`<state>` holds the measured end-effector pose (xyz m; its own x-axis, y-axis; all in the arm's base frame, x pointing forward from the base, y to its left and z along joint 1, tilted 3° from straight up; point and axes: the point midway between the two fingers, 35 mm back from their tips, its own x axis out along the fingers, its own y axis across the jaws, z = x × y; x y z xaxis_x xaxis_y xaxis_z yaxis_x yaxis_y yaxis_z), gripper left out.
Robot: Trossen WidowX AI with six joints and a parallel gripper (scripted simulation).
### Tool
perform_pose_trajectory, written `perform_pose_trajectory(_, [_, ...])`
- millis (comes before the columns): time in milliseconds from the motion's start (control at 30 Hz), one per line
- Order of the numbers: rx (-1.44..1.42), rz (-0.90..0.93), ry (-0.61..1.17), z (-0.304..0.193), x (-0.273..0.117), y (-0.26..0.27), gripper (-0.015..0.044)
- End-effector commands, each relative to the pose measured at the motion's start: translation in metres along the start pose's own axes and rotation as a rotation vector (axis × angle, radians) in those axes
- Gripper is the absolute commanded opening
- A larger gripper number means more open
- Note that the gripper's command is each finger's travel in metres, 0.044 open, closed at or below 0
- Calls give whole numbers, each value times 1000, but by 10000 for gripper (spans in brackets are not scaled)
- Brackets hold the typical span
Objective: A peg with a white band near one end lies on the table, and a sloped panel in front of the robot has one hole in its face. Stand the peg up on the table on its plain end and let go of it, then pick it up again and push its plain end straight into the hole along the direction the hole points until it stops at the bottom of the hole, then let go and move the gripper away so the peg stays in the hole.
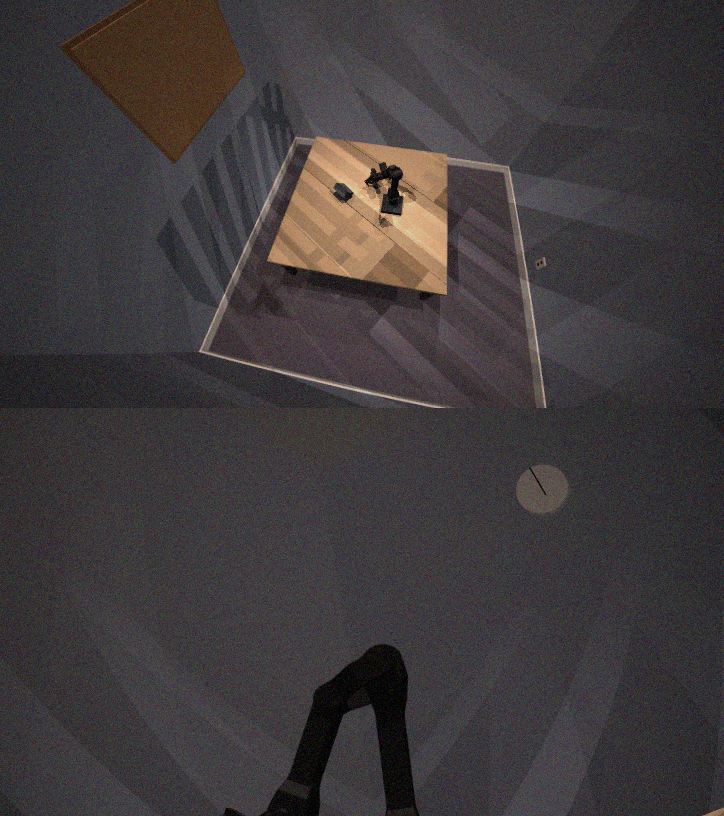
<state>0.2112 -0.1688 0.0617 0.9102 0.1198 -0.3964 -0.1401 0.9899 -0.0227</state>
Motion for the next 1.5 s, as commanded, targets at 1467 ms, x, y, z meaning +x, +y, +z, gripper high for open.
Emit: perform_pose_trajectory(1467, [7, 4, -290, -19, -17, 2, 49])
